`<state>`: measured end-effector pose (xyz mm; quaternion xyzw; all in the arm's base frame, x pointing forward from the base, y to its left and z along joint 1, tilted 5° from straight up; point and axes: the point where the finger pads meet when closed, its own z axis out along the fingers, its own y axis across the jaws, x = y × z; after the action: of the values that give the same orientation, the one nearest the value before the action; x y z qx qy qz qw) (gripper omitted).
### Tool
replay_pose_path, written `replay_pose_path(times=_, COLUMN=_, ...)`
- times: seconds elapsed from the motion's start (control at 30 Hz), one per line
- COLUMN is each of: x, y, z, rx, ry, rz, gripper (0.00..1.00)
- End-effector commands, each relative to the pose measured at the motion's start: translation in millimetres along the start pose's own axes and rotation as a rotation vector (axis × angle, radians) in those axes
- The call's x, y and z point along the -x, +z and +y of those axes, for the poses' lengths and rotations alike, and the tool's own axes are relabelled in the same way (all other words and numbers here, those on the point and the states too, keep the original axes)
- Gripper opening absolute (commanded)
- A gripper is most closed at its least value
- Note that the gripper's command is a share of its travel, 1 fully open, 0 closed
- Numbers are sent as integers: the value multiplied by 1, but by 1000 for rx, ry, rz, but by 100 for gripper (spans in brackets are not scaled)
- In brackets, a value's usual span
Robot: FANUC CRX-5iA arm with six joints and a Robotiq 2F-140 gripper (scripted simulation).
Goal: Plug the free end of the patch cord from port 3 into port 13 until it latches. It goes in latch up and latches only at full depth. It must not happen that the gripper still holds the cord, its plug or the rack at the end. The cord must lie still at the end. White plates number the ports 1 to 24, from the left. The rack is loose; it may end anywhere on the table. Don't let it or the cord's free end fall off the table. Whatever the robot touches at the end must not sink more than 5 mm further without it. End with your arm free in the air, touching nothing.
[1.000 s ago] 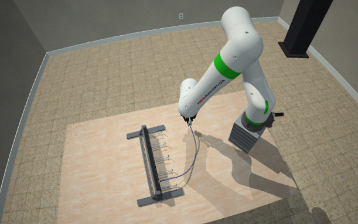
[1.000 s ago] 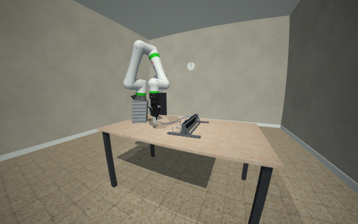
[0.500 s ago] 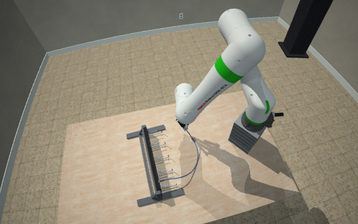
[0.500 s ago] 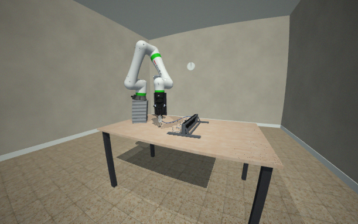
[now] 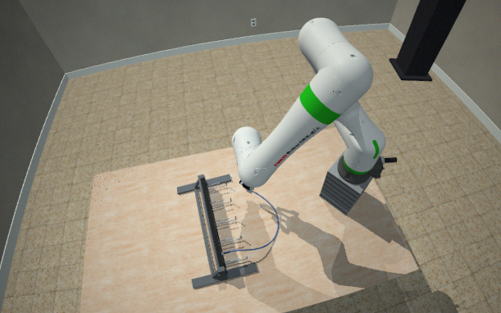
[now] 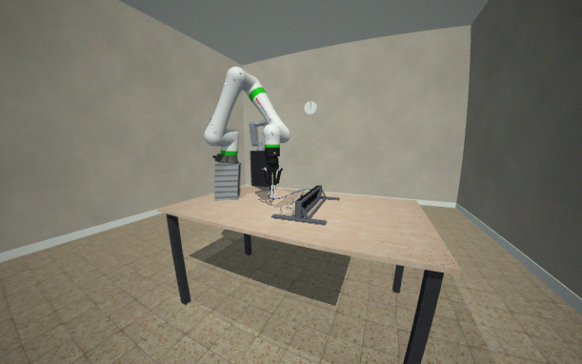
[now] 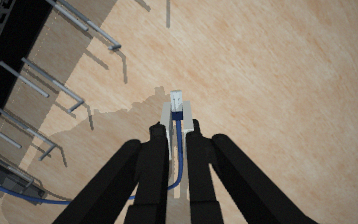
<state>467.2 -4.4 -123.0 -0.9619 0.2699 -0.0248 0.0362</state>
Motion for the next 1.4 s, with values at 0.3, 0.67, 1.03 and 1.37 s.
replay_pose_path(times=0.3, x=-7, y=-11, z=-68, rx=-5, ry=-381, rz=-9, gripper=0)
replay_pose_path(times=0.67, x=-12, y=-18, z=-115, rx=-6, ry=-642, rz=-9, gripper=0)
replay_pose_path(times=1.03, x=-14, y=-22, z=-136, rx=-6, ry=-763, rz=-8, gripper=0)
replay_pose_path(times=1.37, x=-14, y=-23, z=-144, rx=-6, ry=-807, rz=-8, gripper=0)
